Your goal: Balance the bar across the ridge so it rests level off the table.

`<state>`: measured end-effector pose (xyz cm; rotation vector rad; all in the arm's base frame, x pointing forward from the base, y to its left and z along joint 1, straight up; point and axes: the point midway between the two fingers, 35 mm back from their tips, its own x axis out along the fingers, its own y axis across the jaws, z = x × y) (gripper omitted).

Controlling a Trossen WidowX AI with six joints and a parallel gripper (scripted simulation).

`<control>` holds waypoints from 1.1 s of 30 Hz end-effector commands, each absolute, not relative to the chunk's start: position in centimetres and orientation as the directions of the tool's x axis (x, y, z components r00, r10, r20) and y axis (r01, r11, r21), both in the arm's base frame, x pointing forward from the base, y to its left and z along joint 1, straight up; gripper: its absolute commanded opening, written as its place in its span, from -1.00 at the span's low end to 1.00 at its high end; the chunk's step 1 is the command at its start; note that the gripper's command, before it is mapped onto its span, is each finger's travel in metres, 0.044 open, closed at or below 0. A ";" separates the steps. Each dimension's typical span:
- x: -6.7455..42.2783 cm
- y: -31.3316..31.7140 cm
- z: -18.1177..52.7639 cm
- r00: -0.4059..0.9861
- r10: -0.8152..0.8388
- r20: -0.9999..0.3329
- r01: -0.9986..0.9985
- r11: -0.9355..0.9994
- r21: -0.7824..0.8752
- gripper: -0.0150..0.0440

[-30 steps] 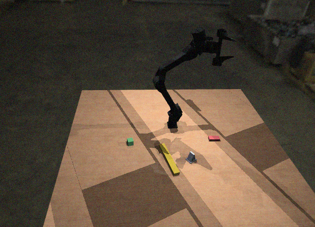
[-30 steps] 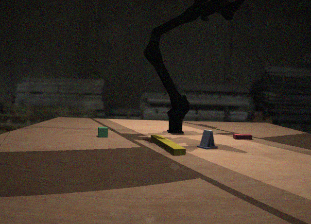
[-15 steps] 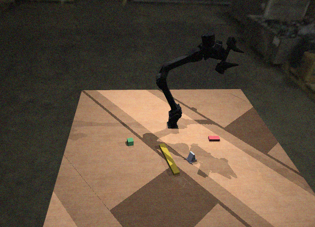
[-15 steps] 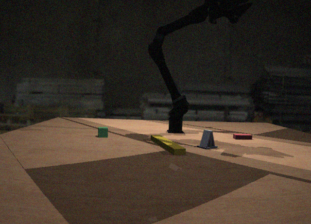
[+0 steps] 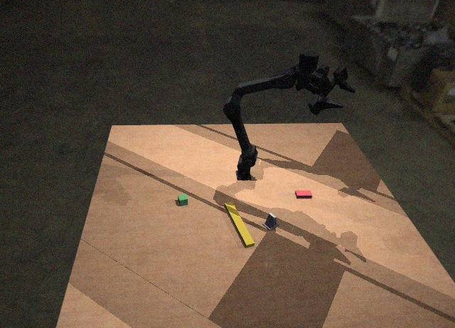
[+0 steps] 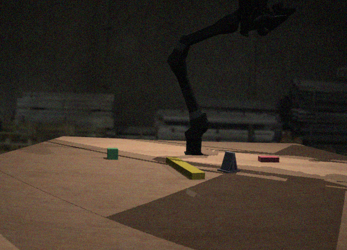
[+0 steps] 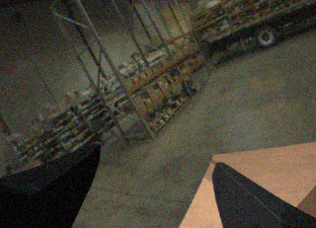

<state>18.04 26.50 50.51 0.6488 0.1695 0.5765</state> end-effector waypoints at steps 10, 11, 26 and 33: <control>23.8 26.6 45.0 0.878 0.455 -0.146 -0.372 0.843 0.388 0.58; 24.2 26.5 44.7 0.880 0.447 -0.159 -0.365 0.852 0.374 0.58; 30.4 23.5 38.2 0.883 0.296 -0.365 -0.266 0.955 0.130 0.58; 32.9 21.2 35.1 0.859 0.215 -0.464 -0.231 0.973 0.023 0.58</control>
